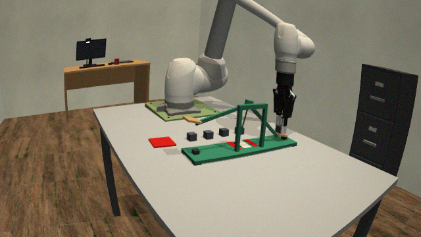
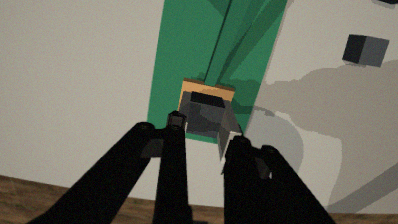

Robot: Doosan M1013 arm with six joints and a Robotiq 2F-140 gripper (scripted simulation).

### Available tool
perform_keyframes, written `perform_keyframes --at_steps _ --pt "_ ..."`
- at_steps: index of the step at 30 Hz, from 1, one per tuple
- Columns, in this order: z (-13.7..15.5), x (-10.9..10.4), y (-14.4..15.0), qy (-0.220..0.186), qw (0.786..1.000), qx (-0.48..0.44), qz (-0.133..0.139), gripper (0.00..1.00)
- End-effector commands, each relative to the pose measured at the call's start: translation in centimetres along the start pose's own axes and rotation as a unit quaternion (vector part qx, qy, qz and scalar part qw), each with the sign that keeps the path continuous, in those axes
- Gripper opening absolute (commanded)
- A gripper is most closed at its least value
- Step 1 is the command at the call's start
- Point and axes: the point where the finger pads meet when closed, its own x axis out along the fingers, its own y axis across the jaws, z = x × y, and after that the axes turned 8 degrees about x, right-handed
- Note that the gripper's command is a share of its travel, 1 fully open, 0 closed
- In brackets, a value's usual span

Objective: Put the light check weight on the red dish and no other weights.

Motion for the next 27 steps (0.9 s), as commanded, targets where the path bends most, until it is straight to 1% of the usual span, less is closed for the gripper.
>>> perform_keyframes --at_steps 1,20,21,23,24,26,27 --pt "0.0 -0.01 0.0 0.0 1.0 0.0 0.0 0.24" --pt "0.0 -0.01 0.0 0.0 1.0 0.0 0.0 0.24" --pt "0.0 -0.01 0.0 0.0 1.0 0.0 0.0 0.26" --pt "0.0 -0.01 0.0 0.0 1.0 0.0 0.0 0.26" --pt "0.0 -0.01 0.0 0.0 1.0 0.0 0.0 0.29" --pt "0.0 -0.01 0.0 0.0 1.0 0.0 0.0 0.29" --pt "0.0 -0.01 0.0 0.0 1.0 0.0 0.0 0.31"
